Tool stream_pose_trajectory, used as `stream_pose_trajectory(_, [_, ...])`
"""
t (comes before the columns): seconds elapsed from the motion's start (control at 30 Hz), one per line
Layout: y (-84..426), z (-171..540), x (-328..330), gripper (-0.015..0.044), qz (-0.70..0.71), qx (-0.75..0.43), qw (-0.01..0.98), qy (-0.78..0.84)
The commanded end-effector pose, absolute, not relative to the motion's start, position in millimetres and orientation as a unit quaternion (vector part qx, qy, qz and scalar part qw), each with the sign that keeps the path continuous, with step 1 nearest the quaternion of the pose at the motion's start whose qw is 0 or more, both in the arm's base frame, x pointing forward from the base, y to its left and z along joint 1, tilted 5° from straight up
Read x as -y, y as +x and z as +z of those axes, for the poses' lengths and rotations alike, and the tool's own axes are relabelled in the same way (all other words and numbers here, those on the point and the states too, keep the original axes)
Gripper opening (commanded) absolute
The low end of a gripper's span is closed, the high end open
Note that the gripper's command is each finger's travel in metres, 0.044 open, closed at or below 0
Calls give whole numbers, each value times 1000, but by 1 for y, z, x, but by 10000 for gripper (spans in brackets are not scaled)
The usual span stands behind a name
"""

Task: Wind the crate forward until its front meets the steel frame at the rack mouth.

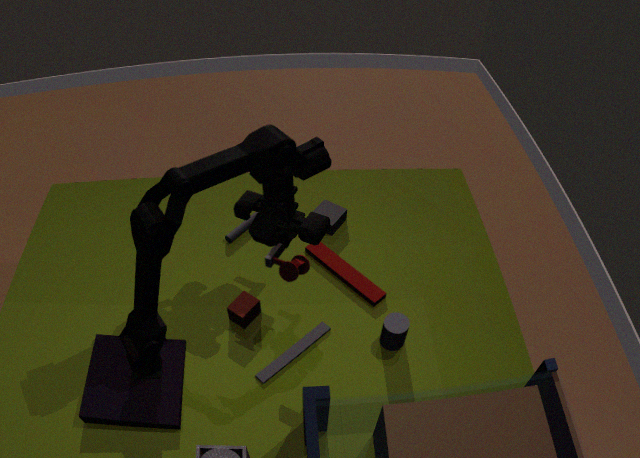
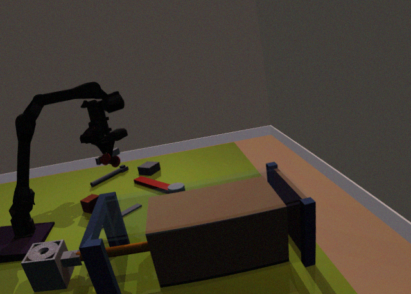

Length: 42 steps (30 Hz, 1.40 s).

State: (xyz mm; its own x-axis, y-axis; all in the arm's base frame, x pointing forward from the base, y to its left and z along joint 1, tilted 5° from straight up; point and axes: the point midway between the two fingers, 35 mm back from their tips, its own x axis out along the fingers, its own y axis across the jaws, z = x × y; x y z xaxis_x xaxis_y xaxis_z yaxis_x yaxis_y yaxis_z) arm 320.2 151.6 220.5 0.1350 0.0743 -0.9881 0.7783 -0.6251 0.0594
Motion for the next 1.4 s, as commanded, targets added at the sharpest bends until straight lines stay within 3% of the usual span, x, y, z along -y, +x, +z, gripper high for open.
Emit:
stream_pose_trajectory(0.0, [327,224,-131,0,-574,-303,304,697])
stream_pose_trajectory(0.7, [347,227,-27,0,-576,-242,293,724])
stream_pose_trajectory(1.37, [333,229,81,0,-594,-158,253,747])
